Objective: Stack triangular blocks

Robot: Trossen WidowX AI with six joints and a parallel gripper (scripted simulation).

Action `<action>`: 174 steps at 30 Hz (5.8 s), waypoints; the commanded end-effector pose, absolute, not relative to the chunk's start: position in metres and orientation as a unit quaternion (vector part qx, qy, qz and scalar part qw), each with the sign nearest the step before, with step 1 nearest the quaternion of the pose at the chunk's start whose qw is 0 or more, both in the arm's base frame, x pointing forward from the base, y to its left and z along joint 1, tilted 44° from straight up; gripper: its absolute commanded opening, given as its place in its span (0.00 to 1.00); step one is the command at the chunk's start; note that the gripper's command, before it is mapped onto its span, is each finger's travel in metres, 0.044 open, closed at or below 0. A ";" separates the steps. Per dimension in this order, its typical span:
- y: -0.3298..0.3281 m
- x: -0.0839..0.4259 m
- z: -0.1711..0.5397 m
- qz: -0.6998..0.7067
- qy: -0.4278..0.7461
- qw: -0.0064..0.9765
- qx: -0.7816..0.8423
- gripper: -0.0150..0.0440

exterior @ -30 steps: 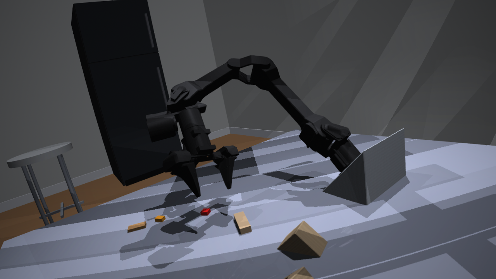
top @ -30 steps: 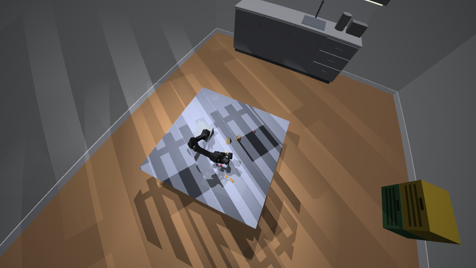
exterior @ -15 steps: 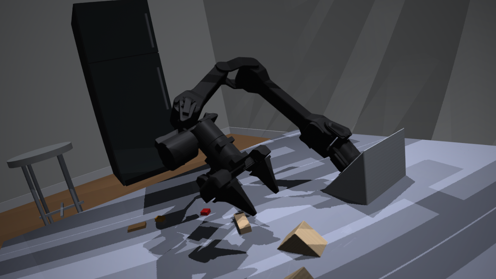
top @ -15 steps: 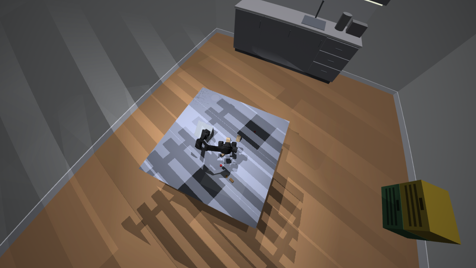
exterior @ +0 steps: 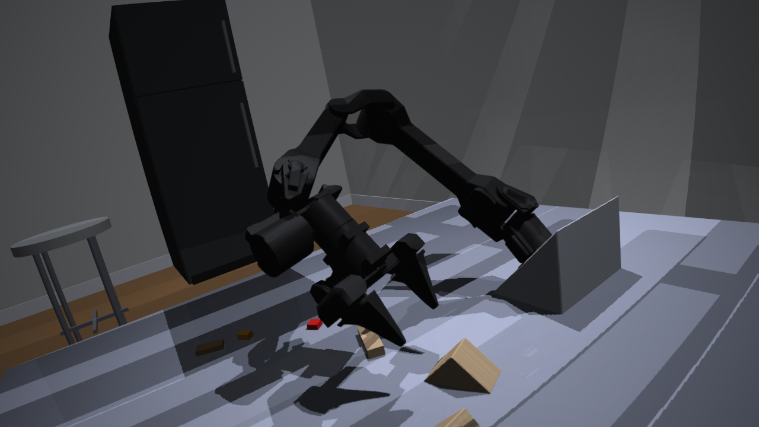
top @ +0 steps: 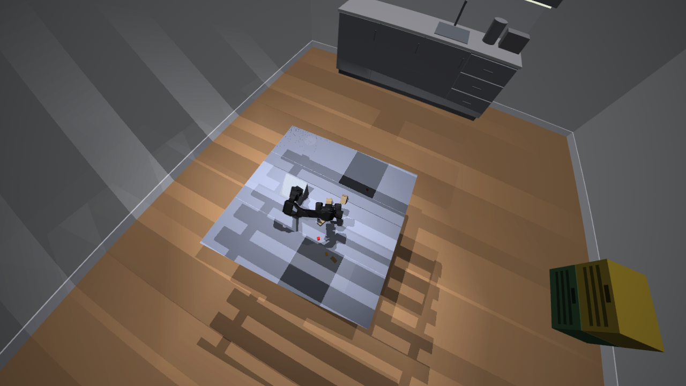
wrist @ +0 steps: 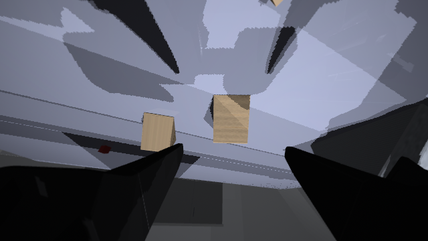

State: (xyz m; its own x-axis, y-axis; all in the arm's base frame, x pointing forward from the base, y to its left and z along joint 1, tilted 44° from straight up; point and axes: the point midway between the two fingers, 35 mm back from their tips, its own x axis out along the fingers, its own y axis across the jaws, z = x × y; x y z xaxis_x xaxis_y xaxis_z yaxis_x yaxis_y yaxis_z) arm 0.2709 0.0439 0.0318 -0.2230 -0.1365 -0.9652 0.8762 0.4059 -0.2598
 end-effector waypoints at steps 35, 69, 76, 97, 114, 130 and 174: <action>0.034 0.256 -0.030 -0.461 0.634 0.547 0.293 1.00; 0.036 0.251 -0.039 -0.463 0.633 0.545 0.295 0.25; 0.037 0.250 -0.039 -0.466 0.626 0.555 0.288 0.25; 0.074 0.233 -0.039 -0.524 0.456 0.703 0.154 0.25; 0.100 0.217 -0.054 -0.544 0.290 0.786 0.036 0.25; 0.115 0.202 -0.078 -0.539 0.124 0.829 -0.074 0.25; 0.188 0.211 -0.015 -0.491 0.209 0.845 -0.029 1.00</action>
State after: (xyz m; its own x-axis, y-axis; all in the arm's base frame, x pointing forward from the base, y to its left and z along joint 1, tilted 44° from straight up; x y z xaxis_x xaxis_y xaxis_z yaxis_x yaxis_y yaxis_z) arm 0.1974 0.1798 -0.0072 0.4558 -0.8381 -0.2998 0.7862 0.5369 -0.3059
